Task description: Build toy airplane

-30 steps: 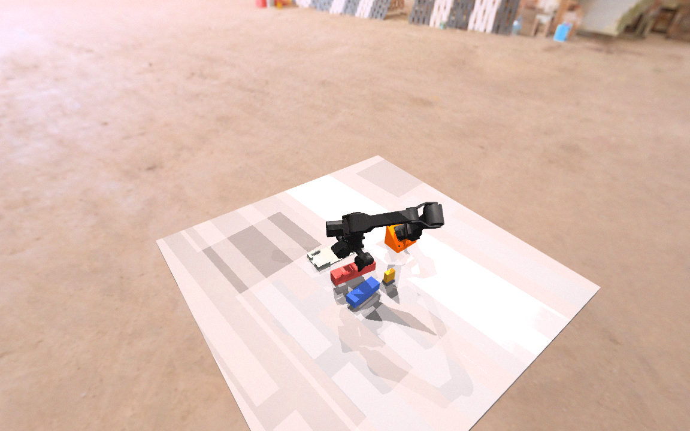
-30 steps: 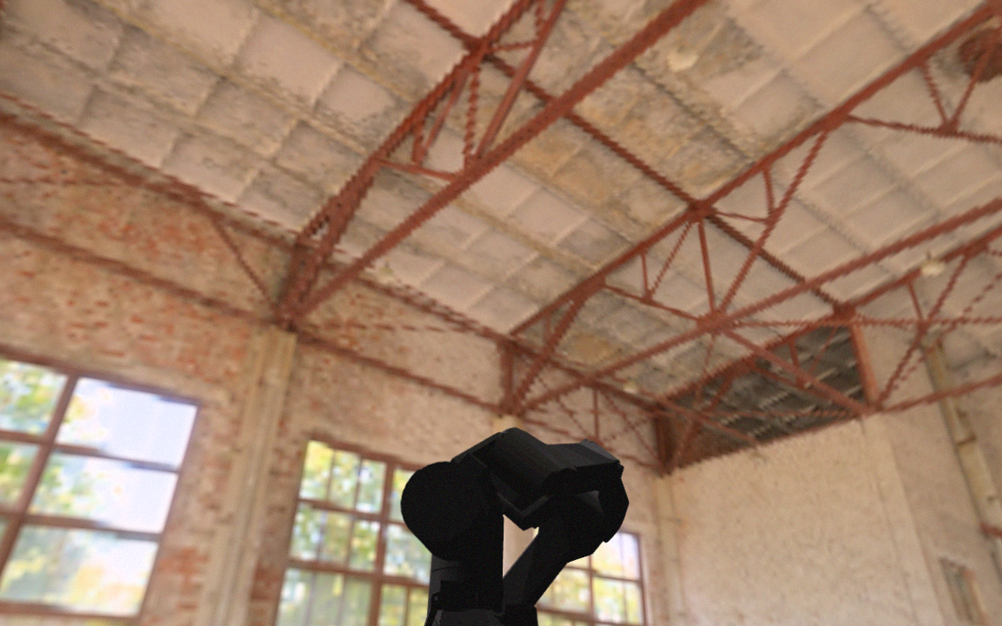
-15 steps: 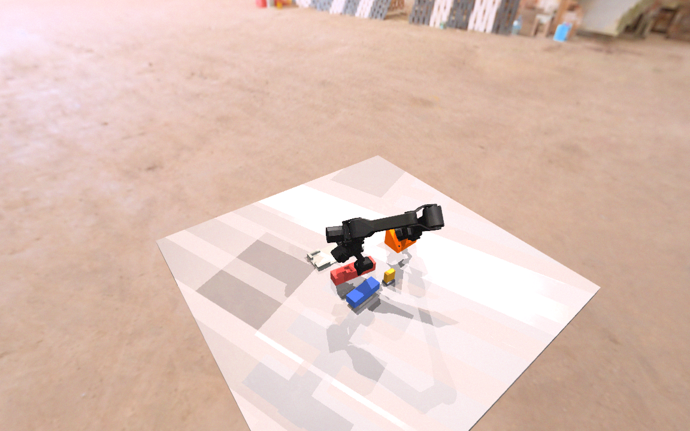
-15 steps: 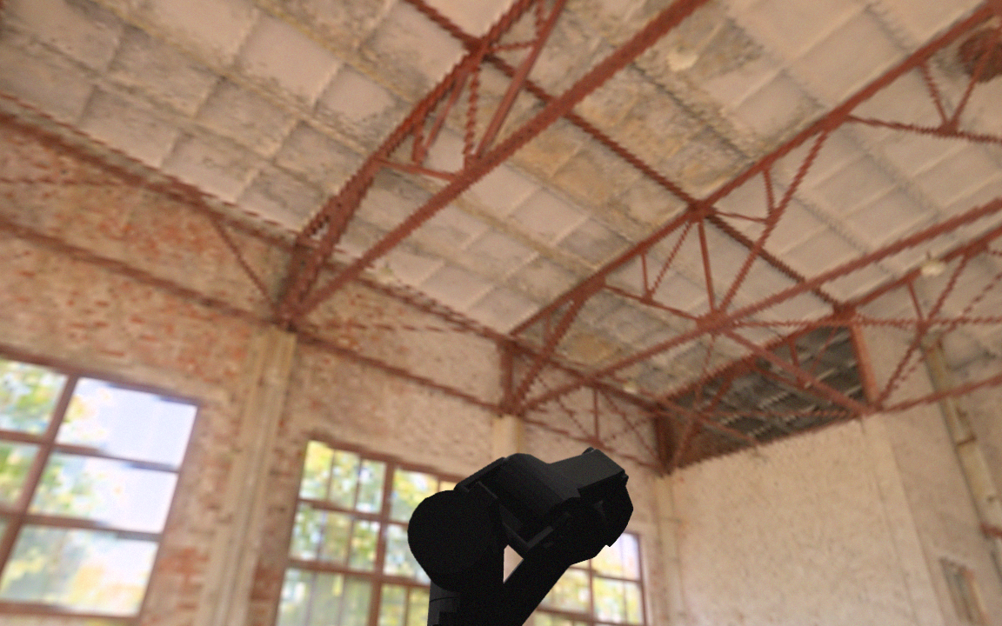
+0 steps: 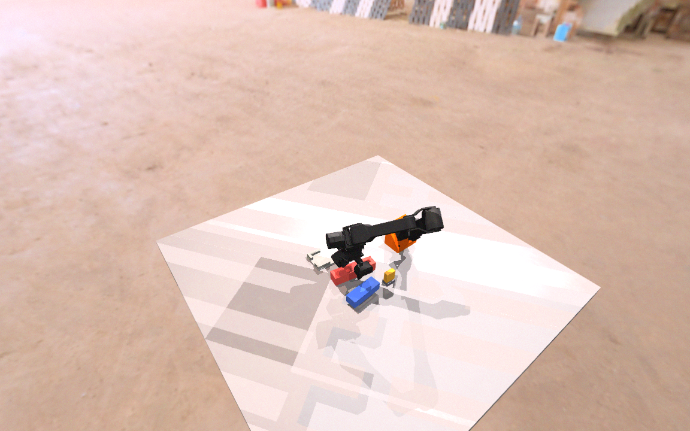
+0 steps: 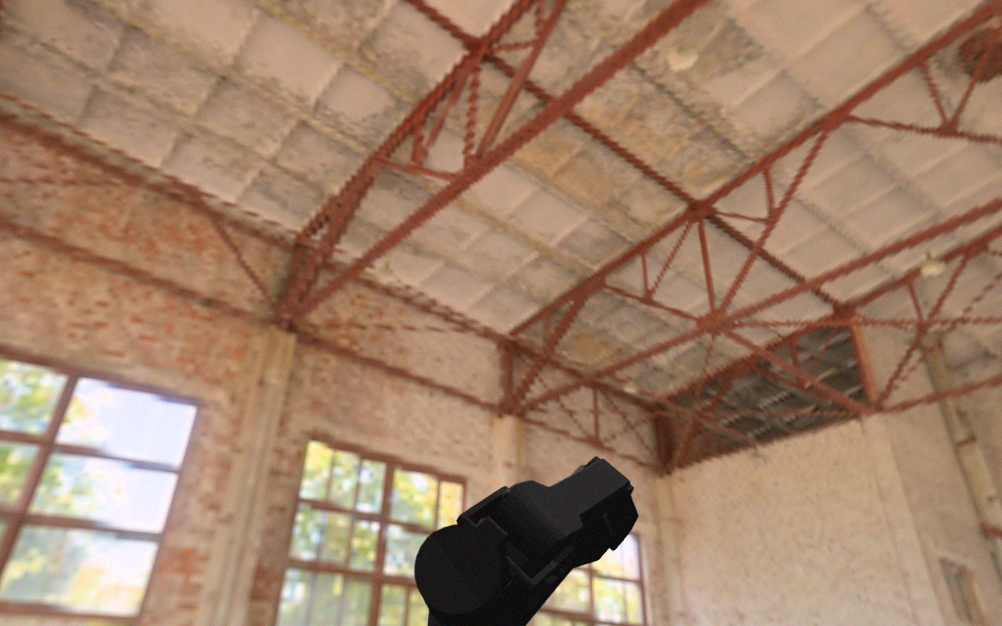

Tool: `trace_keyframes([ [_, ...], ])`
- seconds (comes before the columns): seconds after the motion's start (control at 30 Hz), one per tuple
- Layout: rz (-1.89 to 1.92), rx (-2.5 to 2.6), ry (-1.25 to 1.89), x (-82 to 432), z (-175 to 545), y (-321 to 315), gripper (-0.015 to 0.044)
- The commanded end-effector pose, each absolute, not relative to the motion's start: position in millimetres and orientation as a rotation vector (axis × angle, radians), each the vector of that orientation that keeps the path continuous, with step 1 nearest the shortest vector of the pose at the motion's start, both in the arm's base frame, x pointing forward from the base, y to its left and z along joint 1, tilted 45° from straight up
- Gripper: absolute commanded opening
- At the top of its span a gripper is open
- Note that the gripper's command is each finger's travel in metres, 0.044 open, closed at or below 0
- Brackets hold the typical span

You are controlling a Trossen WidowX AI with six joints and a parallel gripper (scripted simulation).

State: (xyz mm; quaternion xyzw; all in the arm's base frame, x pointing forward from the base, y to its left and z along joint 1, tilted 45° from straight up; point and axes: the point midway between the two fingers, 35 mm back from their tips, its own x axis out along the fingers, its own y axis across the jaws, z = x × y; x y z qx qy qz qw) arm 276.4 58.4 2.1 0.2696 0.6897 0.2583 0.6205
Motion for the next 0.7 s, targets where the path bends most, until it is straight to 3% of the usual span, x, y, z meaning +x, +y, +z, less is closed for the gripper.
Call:
trace_keyframes([
  [0.0, 0.594, 0.629, 1.590, 274.6, -2.2, 62.6, 0.0440],
  [0.03, 0.594, 0.629, 1.590, 274.6, -2.3, 62.7, 0.0440],
  [0.33, 0.594, 0.629, 1.590, 274.6, -2.3, 62.7, 0.0204],
  [0.57, 0.594, 0.629, 1.590, 274.6, -2.3, 62.7, 0.0157],
  [0.67, 0.594, 0.629, 1.590, 275.3, -1.2, 61.3, 0.0078],
])
